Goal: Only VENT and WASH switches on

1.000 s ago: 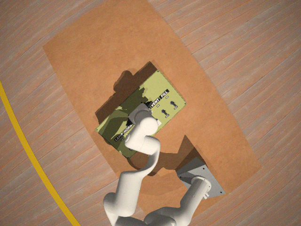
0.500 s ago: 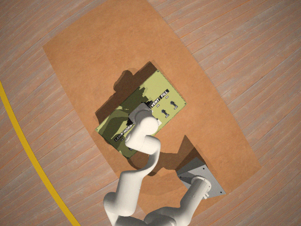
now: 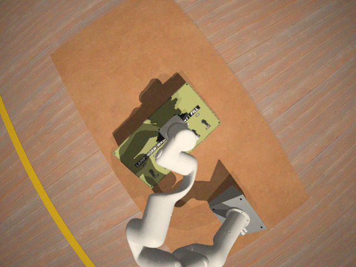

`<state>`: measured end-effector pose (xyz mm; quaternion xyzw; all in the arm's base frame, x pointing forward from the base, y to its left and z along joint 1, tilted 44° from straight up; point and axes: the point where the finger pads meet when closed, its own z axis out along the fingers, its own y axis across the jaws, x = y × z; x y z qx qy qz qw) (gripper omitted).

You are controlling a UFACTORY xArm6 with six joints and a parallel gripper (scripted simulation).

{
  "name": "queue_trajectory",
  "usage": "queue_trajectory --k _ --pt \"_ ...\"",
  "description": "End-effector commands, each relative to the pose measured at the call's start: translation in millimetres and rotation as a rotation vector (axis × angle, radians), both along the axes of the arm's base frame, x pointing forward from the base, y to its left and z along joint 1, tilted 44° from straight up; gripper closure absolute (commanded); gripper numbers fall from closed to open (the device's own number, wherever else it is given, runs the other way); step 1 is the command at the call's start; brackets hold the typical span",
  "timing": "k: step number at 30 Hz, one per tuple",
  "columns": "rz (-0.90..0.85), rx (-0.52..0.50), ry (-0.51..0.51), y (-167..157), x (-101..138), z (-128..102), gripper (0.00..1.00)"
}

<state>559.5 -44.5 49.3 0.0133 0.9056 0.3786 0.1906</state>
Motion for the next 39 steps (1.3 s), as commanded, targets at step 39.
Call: queue_trajectory --k 39 --pt "-0.001 -0.002 -0.005 -23.9 5.9 -19.7 0.00"
